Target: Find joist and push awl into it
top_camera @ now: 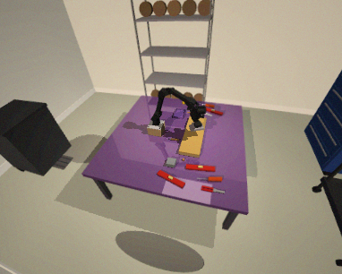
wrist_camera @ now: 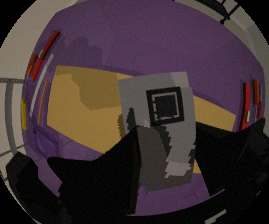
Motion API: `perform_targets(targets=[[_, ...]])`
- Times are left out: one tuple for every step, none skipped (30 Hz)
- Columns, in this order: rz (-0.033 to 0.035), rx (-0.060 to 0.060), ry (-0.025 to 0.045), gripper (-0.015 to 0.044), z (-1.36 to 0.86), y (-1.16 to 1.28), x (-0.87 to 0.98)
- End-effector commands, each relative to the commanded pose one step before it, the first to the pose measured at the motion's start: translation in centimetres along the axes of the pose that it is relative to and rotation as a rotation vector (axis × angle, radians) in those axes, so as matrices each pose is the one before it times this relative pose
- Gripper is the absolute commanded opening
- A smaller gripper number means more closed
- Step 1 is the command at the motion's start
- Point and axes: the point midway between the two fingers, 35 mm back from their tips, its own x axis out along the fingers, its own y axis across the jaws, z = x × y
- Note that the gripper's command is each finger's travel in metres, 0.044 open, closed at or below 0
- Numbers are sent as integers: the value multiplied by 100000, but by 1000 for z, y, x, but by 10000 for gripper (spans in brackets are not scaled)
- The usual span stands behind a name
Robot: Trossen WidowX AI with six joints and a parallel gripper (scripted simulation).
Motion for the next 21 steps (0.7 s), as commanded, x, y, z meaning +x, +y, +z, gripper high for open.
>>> perform_targets(targets=[[1055,-6483,-1144,0,1161,2560,64],[526,-1626,-18,0,250,644,115],[525,-1626,-18,0,250,643,115],[525,-1626,-18,0,249,642,115],[524,-1627,-17,0,248,642,115],[523,-1627,-17,0,247,641,114],[523,-1627,-17,0,246,641,114],[522,-1627,-16,0,246,640,114],[521,-1627,-16,0,245,639,114],[521,-1628,-16,0,244,639,114],[520,-1628,-15,0,243,638,113],[519,-1628,-15,0,243,637,113],[519,-1628,-15,0,242,637,113],[518,-1629,-15,0,241,636,113],[517,-1629,-14,0,240,635,113],[516,-1629,-14,0,239,635,112],[516,-1629,-14,0,239,634,112],[515,-1630,-13,0,238,633,112],[514,-1630,-13,0,237,633,112],[514,-1630,-13,0,236,632,111],[513,-1630,-12,0,236,632,111]])
